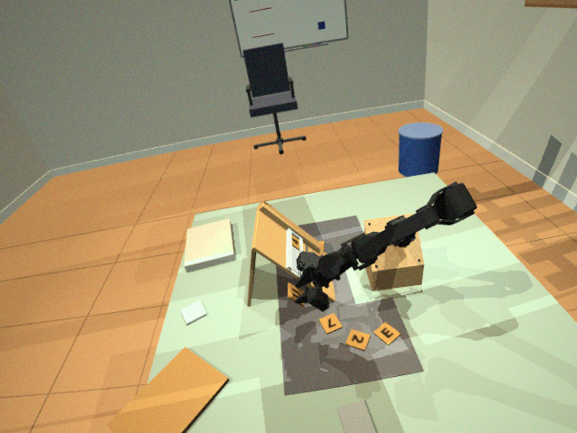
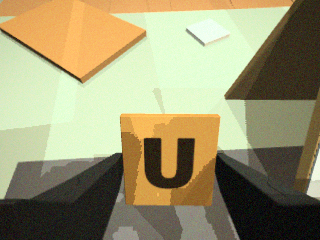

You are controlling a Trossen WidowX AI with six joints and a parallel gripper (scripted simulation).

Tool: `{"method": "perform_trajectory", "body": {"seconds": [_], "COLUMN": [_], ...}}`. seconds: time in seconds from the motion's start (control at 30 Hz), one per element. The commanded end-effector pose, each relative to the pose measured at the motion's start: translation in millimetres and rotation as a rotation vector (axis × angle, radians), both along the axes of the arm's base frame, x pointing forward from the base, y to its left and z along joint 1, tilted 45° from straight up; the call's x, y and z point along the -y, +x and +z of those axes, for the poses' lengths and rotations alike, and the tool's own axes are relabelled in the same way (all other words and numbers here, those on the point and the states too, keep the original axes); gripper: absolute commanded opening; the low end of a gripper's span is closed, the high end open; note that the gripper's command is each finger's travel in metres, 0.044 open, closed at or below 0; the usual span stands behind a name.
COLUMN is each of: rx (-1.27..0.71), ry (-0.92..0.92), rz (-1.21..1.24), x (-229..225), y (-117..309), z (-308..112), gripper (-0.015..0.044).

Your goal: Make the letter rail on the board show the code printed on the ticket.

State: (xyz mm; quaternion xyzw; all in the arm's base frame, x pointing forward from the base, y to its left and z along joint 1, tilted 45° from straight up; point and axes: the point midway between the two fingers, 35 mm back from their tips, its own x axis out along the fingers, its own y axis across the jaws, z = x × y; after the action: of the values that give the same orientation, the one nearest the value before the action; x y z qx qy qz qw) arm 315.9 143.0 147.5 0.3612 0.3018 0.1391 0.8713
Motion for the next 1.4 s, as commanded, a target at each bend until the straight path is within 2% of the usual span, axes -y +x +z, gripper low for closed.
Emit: {"method": "perform_trajectory", "body": {"seconds": [0.0, 1.37], "rx": [-0.005, -0.006], "ry": [0.002, 0.001], "rz": [0.000, 0.000], "x": [1, 14], "y": [-1, -2], "z": [-4, -21], "gripper": [0.0000, 0.0000]}}
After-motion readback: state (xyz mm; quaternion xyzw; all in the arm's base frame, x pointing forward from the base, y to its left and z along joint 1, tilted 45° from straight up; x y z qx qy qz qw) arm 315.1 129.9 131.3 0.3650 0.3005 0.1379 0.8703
